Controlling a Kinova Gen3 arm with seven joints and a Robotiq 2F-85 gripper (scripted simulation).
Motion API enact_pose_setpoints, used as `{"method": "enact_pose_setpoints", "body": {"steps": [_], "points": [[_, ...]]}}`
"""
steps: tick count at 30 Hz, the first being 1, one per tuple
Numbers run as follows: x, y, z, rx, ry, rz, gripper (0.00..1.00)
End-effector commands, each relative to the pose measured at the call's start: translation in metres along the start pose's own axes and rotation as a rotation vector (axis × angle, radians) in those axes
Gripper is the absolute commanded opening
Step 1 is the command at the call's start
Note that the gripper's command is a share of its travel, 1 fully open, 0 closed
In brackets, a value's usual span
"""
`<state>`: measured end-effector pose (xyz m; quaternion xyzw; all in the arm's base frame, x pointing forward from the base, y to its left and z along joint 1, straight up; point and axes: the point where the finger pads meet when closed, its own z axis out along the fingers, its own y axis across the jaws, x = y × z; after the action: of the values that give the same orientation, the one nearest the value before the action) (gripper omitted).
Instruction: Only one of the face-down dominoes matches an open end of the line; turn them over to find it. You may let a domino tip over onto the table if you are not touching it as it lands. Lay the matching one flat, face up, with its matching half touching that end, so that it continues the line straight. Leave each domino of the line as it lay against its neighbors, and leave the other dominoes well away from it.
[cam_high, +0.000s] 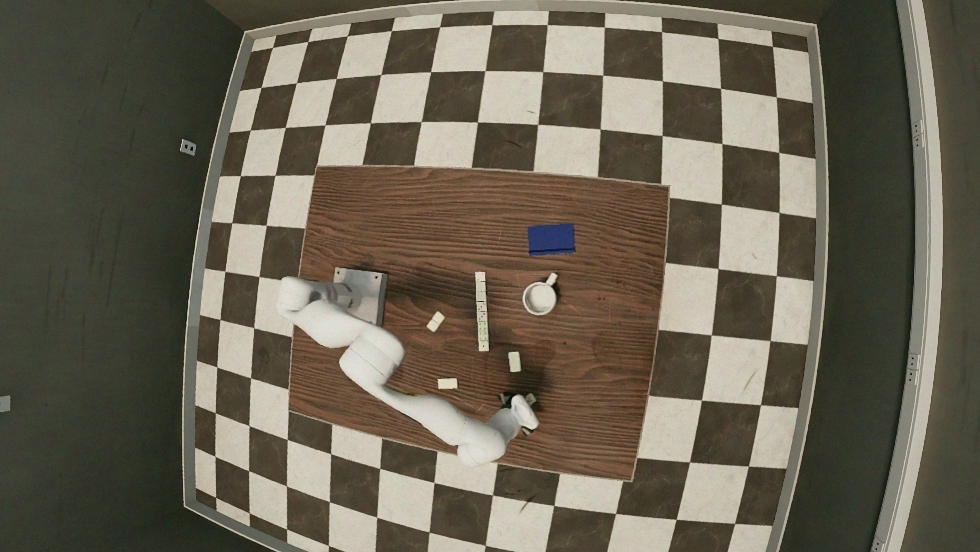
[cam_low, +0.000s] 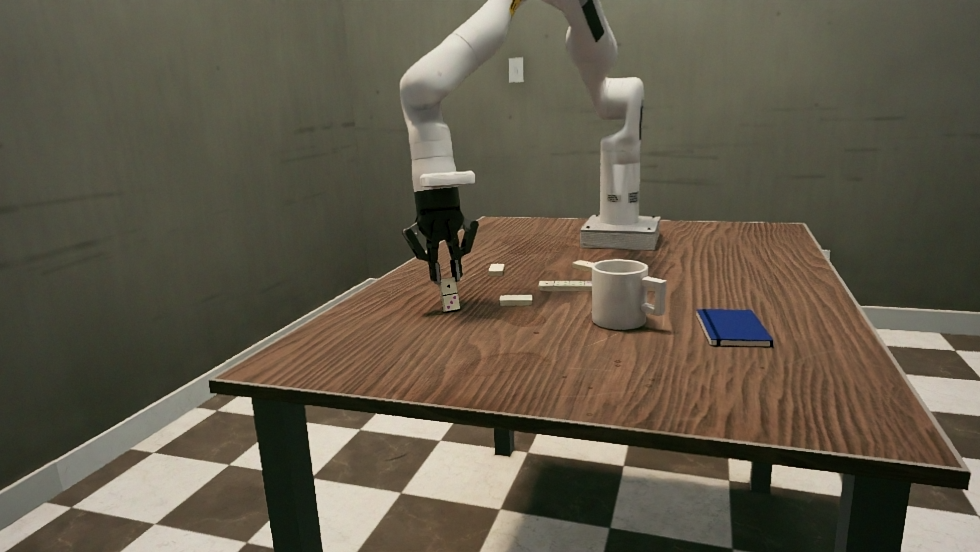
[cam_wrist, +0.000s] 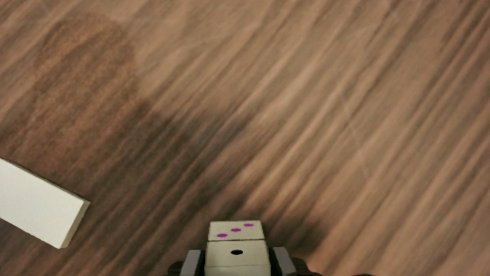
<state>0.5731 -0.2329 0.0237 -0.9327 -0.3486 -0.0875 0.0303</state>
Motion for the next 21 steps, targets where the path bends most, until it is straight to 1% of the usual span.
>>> {"method": "enact_pose_setpoints", "body": {"steps": [1, 21], "points": [[-0.005, -0.001, 0.003, 0.002, -0.004, 0.002, 0.36], [-0.020, -0.001, 0.011, 0.002, -0.004, 0.002, 0.36]]}}
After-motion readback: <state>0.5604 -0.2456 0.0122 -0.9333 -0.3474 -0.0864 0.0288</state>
